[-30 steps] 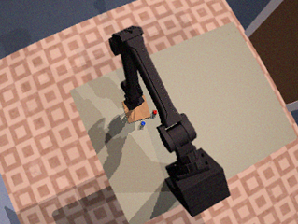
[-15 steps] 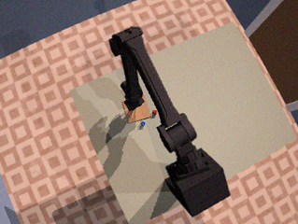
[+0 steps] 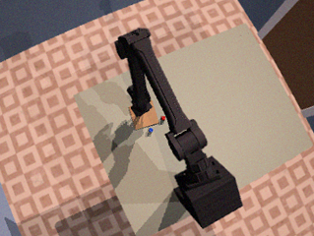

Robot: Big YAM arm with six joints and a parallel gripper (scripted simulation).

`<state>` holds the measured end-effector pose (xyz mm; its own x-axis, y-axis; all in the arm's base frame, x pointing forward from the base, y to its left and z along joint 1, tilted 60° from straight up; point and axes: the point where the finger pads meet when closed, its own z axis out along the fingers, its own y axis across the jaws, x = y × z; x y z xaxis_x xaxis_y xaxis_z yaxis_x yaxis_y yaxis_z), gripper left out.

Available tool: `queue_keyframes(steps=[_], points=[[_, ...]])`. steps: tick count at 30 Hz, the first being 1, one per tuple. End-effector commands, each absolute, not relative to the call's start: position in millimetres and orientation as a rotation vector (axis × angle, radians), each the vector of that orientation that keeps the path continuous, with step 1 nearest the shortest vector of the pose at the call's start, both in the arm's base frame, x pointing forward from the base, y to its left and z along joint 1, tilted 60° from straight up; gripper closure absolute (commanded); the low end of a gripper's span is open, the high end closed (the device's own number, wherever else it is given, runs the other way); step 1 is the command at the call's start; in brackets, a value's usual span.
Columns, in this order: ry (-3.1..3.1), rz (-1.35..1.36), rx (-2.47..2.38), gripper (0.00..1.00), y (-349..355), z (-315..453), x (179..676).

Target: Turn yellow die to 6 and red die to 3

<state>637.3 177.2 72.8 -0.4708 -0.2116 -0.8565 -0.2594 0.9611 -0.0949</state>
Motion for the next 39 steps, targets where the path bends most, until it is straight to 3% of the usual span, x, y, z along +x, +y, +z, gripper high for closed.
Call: queue_keyframes(steps=[1, 39], points=[[2.07, 0.055, -0.336, 0.85, 174.8, 71.1, 640.6], [2.076, 0.055, -0.352, 0.85, 181.9, 73.9, 637.4]])
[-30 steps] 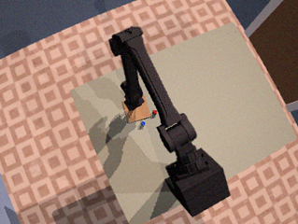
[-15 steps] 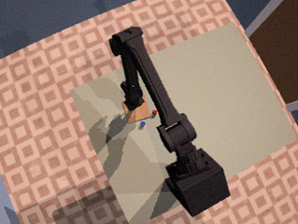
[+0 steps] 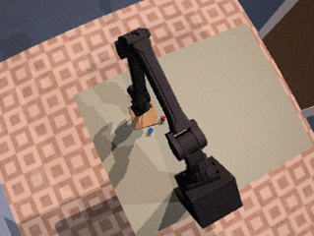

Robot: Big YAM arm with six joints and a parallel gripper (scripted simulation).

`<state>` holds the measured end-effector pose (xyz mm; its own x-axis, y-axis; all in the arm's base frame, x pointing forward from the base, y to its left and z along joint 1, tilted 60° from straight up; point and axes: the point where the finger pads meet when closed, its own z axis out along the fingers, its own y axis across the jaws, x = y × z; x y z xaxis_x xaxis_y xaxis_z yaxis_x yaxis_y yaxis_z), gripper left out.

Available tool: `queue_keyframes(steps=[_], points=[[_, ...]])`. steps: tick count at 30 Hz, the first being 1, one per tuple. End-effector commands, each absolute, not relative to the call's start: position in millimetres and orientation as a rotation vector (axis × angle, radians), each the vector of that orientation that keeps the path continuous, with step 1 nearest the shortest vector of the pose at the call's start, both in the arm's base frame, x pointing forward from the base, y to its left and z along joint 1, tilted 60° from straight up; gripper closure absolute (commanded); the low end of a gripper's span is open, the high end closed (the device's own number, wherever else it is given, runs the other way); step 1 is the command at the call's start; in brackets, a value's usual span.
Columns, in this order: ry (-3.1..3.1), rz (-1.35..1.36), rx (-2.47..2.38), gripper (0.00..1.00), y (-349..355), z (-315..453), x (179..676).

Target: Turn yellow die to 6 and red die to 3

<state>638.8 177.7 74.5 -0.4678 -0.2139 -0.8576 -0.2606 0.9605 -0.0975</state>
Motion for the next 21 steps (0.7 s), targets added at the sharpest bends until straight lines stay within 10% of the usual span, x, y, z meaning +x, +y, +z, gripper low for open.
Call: queue_keyframes(steps=[1, 21], points=[[2.076, 0.055, -0.352, 0.85, 181.9, 73.9, 637.4], [2.076, 0.055, -0.357, 0.85, 185.1, 72.3, 636.1]])
